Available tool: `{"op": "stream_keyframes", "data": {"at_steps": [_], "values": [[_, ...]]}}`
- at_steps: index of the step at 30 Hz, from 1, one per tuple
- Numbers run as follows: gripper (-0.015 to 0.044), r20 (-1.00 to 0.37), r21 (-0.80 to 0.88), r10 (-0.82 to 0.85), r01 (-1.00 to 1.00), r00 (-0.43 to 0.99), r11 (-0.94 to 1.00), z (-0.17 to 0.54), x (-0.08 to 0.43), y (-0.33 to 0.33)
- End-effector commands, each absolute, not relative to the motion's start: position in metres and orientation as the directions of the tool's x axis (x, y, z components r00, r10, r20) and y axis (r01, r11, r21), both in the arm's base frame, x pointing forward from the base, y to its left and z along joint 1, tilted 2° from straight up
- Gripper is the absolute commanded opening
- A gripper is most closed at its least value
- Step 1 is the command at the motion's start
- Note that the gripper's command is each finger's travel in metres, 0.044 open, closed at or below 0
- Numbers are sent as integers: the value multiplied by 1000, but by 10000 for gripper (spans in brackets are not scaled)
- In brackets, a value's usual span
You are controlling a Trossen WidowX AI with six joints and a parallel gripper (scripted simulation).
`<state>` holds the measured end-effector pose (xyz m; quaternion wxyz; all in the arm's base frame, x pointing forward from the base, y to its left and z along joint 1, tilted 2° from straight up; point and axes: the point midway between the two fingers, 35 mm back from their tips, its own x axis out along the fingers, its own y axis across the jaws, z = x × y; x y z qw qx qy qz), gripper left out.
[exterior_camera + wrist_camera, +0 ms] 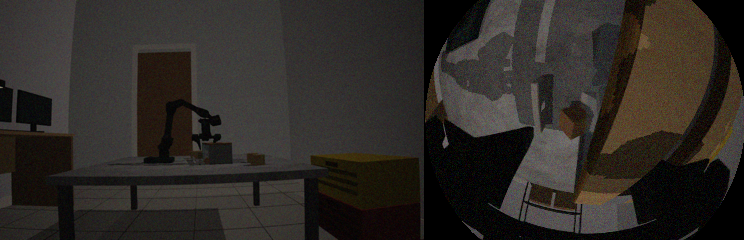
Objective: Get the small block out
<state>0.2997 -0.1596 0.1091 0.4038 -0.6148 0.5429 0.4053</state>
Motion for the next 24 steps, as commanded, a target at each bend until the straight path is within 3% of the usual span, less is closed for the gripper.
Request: {"op": "stream_keyframes", "data": {"at_steps": [1, 6, 11, 13, 16, 21, 24], "values": [[400, -936, -67, -339, -994, 94, -90, 127, 302, -160], [400, -935, -64, -342, -994, 89, -86, 169, 297, -157], [400, -933, -71, -345, -994, 97, -89, 167, 298, -158], [348, -929, -118, -345, -991, 132, -60, 172, 302, -161], [285, -923, -233, -335, -968, 189, 96, 180, 307, -167], [285, -932, -311, -305, -869, 198, 386, 178, 304, -170], [285, -938, -340, -277, -702, 208, 625, 177, 300, -173]]}}
